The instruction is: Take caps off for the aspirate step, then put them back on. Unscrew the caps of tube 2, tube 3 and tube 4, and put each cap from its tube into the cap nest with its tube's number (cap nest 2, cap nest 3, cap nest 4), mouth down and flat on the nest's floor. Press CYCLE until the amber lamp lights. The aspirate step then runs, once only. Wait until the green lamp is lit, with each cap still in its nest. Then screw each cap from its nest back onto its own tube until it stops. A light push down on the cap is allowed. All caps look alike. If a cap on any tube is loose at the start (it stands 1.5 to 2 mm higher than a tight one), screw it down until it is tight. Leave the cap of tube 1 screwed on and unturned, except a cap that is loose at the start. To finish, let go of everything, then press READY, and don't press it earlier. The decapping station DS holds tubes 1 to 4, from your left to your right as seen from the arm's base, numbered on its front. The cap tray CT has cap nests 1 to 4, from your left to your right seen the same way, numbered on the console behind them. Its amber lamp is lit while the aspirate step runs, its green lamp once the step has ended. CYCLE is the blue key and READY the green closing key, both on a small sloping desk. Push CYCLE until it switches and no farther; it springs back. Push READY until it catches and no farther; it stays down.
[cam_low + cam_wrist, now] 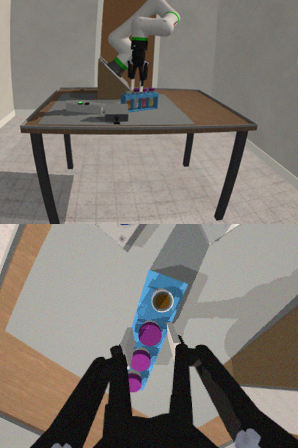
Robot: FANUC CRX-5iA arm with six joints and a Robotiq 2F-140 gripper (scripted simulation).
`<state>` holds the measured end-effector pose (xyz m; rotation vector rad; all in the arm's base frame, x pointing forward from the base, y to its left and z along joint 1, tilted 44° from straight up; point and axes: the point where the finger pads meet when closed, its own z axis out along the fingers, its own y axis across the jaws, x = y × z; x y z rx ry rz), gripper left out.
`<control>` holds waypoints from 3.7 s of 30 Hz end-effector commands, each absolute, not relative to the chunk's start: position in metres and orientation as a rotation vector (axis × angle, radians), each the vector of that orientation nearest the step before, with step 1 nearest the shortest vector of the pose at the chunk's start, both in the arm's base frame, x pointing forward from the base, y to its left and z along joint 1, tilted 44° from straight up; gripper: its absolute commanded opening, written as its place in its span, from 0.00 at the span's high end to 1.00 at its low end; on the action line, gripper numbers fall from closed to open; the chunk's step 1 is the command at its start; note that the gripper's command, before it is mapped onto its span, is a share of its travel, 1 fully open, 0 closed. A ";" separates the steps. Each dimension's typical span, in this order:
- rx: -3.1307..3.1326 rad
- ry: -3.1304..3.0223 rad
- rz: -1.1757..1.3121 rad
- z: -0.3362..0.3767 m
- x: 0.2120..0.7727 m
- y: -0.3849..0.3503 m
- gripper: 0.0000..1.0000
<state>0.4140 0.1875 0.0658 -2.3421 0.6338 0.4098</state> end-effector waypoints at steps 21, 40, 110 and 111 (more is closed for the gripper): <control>-2.312 0.734 0.450 0.066 0.414 0.187 1.00; -1.898 1.706 0.806 0.065 0.414 0.188 1.00; -2.347 0.555 0.381 0.066 0.414 0.187 1.00; -2.347 0.555 0.381 0.066 0.414 0.187 1.00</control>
